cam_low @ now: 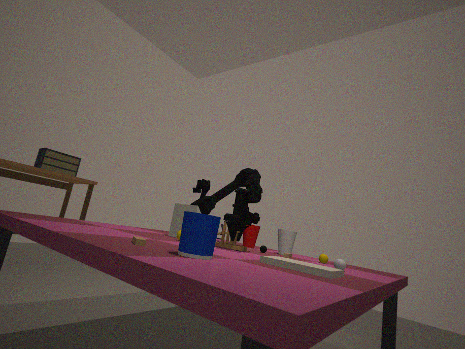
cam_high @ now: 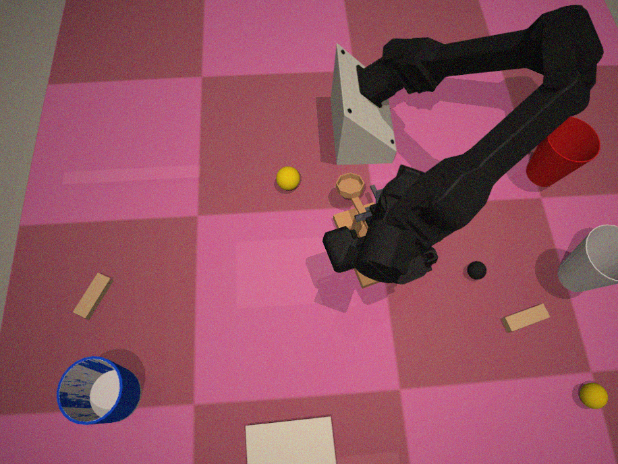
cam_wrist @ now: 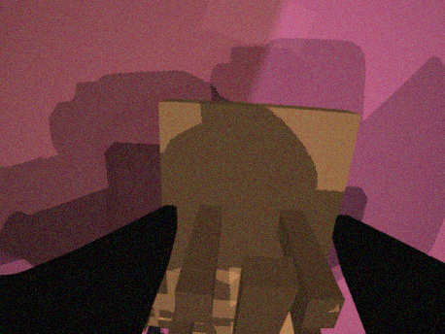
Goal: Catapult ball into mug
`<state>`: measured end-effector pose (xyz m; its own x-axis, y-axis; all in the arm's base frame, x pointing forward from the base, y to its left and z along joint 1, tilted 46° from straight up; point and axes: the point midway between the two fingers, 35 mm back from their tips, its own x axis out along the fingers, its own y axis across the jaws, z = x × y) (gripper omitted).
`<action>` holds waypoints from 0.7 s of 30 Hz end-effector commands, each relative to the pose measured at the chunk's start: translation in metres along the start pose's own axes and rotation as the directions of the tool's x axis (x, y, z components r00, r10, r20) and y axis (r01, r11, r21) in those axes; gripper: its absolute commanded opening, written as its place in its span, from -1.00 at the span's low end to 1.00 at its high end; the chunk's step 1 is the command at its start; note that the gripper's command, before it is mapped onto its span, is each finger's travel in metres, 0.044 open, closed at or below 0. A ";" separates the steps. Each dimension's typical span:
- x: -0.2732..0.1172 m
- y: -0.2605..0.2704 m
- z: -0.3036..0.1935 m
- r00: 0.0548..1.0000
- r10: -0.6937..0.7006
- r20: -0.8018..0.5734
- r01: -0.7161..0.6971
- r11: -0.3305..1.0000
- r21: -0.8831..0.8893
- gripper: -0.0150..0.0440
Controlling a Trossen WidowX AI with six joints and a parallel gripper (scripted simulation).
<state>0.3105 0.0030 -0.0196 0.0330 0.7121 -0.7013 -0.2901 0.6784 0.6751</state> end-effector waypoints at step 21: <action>-0.053 -0.017 0.011 1.000 -0.002 -0.001 0.002 0.997 0.081 -0.49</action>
<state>0.3132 -0.0333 0.0125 0.0327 0.7162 -0.6971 -0.2636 0.6790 0.6852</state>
